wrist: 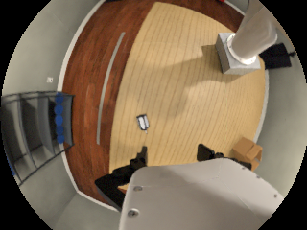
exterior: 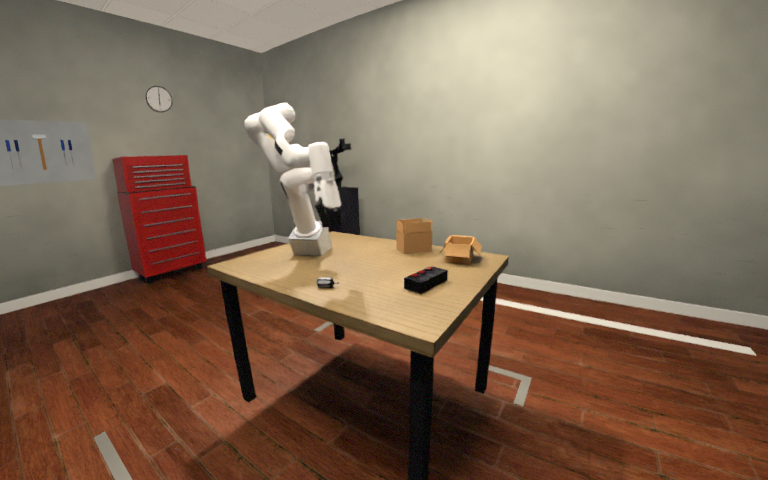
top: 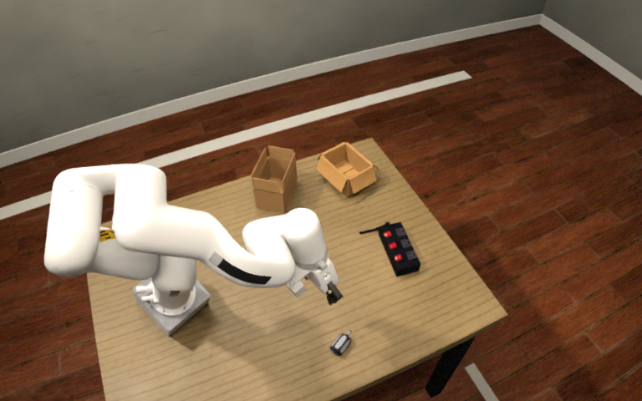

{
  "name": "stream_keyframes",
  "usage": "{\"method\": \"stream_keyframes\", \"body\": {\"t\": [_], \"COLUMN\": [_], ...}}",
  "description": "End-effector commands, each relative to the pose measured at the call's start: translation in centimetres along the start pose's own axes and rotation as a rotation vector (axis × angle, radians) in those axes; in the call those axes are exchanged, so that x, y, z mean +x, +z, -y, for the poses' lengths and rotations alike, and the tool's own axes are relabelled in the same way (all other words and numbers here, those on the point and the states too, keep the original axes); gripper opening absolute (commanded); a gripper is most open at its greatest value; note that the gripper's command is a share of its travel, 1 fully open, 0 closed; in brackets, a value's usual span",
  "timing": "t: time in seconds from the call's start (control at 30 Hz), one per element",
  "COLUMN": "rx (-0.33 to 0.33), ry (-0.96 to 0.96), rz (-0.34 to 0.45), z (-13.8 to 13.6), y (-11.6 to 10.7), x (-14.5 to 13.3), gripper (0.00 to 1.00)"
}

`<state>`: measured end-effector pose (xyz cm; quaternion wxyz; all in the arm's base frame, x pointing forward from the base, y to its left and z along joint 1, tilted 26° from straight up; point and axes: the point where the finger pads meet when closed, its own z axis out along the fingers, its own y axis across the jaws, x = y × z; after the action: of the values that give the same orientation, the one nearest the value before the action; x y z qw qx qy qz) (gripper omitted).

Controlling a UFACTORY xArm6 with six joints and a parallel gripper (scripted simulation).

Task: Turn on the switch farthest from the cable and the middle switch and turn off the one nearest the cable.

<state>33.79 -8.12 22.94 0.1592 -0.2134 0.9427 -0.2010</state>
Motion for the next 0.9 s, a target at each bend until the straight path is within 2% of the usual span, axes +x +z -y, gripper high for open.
{"method": "stream_keyframes", "body": {"t": [0.0, 0.63, 0.77, 0.87], "rx": [0.002, 0.001, -0.002, -0.008], "ry": [0.001, -0.006, -0.075, -0.195], "rz": [0.003, 0.003, -0.002, -0.008], "z": [0.1, 0.1, 0.3, 0.5], "y": [-0.1, -0.1, -0.1, 0.0], "x": [-0.1, -0.2, -0.9, -2.1], "gripper": [1.00, 1.00, 1.00, 1.00]}}
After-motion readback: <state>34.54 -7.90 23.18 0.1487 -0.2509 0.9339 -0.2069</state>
